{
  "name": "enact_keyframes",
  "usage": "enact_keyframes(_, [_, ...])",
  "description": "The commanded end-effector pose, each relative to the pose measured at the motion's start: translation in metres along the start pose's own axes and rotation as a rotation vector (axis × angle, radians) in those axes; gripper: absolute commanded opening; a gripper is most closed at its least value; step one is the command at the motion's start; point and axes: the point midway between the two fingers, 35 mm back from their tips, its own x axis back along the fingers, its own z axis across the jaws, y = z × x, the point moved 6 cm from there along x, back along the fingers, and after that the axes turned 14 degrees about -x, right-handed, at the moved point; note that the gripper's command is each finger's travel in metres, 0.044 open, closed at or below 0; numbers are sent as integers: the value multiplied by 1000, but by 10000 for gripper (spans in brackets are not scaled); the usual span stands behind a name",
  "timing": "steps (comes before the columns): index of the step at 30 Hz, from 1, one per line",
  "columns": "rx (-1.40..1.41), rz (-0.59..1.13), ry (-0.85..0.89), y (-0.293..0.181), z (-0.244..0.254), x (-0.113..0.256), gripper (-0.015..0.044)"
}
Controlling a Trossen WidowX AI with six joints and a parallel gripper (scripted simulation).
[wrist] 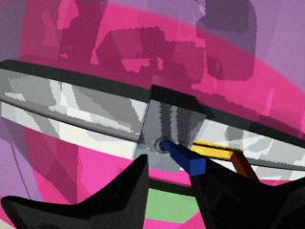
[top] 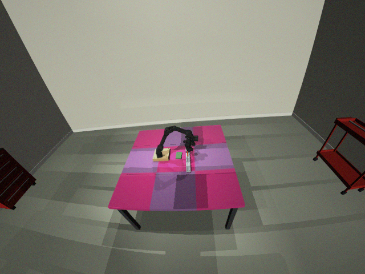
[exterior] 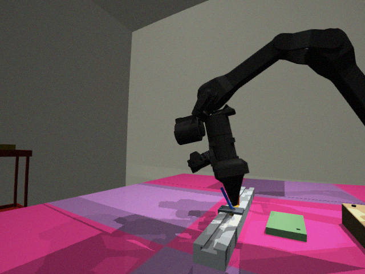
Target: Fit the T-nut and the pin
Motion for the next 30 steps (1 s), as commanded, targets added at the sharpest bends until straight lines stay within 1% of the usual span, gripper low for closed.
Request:
enact_keyframes(1, [0, 0, -1, 0, 0, 0, 160])
enact_keyframes(4, [0, 0, -1, 0, 0, 3, 160])
enact_keyframes(15, [0, 0, -1, -12, -1, 54, 160])
enact_keyframes(30, [0, 0, -1, -12, 0, 55, 160])
